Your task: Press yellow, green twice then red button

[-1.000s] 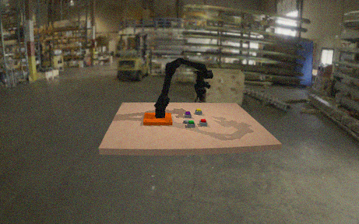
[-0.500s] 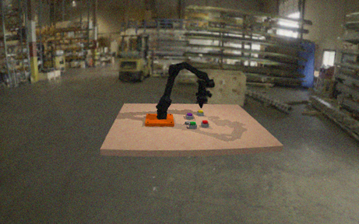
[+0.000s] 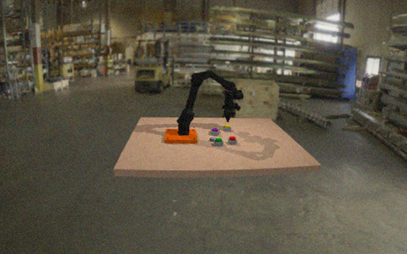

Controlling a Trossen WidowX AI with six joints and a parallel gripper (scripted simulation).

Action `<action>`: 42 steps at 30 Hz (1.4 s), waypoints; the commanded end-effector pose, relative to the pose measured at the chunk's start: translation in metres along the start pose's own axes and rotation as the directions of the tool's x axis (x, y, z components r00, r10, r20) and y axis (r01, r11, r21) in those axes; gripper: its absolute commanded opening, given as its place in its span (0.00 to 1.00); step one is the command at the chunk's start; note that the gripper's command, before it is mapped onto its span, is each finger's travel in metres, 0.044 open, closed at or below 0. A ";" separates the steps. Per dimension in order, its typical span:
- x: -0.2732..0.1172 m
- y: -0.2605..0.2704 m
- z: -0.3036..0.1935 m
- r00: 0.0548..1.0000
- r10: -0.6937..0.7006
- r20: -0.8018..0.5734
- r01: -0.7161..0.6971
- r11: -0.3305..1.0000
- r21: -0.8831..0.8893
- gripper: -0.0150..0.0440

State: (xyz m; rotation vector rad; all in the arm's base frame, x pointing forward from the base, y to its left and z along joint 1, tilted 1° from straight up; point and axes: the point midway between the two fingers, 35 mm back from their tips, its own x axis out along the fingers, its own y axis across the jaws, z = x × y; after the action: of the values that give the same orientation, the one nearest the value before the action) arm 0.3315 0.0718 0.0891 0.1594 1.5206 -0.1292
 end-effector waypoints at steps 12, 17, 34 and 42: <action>0.024 -0.001 0.000 1.000 -0.006 0.000 0.006 1.000 0.003 0.29; 0.032 -0.001 0.000 1.000 -0.006 0.000 0.006 1.000 0.003 0.29; 0.033 -0.001 0.000 1.000 -0.006 0.000 0.006 1.000 0.003 0.29; 0.033 -0.001 0.000 1.000 -0.006 0.000 0.006 1.000 0.003 0.29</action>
State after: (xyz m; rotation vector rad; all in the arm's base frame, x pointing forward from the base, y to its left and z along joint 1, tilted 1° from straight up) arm 0.3334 0.0722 0.0576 0.1605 1.5180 -0.1292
